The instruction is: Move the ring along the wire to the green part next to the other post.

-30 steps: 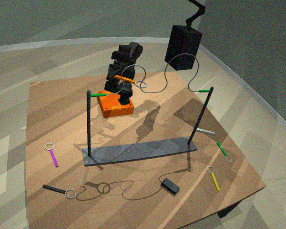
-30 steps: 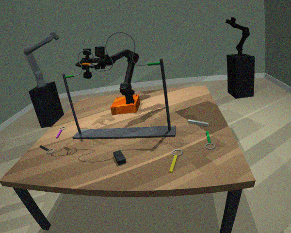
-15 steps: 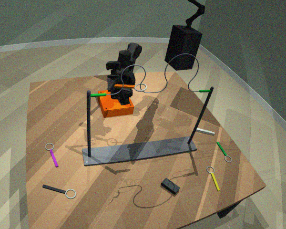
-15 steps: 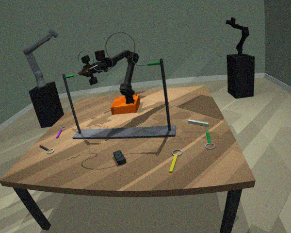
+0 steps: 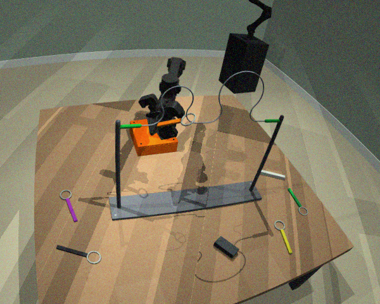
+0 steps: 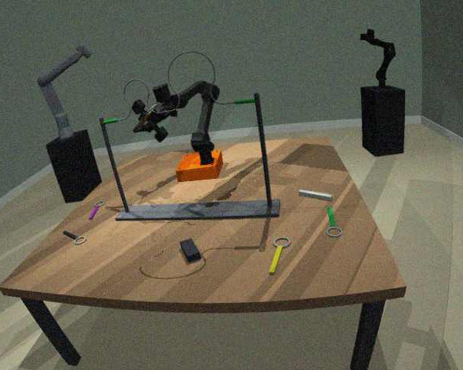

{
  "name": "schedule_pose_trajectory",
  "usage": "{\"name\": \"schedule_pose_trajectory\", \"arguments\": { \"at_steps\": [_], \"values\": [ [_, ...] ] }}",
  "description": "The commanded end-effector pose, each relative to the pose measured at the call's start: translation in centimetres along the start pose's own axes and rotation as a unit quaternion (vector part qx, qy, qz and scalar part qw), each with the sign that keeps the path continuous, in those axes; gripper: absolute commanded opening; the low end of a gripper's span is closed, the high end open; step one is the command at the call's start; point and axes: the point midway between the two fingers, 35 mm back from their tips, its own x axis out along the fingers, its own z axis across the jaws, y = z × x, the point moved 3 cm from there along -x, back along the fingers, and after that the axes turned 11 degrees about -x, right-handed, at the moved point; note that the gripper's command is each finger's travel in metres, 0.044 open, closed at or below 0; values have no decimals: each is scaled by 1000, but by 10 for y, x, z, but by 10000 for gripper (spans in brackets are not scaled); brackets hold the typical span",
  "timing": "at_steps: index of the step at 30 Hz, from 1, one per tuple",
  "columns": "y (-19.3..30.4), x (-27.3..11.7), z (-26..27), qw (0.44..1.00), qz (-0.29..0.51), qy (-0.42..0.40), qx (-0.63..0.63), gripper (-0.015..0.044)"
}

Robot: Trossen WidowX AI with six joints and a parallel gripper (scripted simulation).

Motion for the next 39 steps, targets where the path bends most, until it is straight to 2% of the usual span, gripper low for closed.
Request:
{"name": "schedule_pose_trajectory", "arguments": {
  "at_steps": [1,23,39],
  "values": [
    [-3,-3,14,998,3,-27,50,-150],
    [-39,-25,72,950,5,-157,270,-150],
    [-67,-41,92,907,6,-212,364,-150]
  ]
}}
